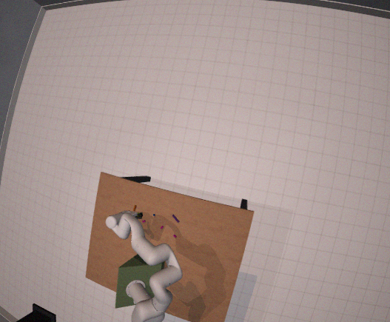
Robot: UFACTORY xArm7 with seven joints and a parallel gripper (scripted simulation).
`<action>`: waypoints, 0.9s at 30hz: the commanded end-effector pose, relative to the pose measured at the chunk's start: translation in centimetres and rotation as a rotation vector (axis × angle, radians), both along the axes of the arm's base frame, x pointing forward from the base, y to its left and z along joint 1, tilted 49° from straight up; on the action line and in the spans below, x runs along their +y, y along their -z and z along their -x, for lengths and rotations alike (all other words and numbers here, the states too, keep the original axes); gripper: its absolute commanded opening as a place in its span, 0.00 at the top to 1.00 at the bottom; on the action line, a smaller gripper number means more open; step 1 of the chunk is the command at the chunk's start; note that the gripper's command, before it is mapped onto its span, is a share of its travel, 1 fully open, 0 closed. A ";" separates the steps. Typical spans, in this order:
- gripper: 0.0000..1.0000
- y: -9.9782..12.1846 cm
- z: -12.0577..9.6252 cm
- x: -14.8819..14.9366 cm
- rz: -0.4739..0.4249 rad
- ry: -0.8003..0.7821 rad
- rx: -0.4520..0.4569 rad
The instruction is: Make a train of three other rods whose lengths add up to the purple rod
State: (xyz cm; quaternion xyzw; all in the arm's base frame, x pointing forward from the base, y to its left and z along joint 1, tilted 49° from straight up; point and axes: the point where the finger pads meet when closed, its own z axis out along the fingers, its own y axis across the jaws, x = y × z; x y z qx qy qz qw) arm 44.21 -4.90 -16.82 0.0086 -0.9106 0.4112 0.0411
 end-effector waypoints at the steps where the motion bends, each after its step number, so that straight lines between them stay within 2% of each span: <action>1: 0.00 -0.7 0.0 -0.2 -0.016 -0.071 0.080; 4: 0.00 -1.5 0.2 -0.7 -0.028 -0.161 0.182; 16: 0.00 -3.8 0.8 -2.3 -0.060 -0.412 0.462; 18: 0.00 -3.8 0.8 -2.3 -0.060 -0.412 0.462; 20: 0.00 -4.5 1.1 -2.8 -0.069 -0.491 0.549; 27: 0.00 -5.7 1.6 -3.7 -0.085 -0.631 0.703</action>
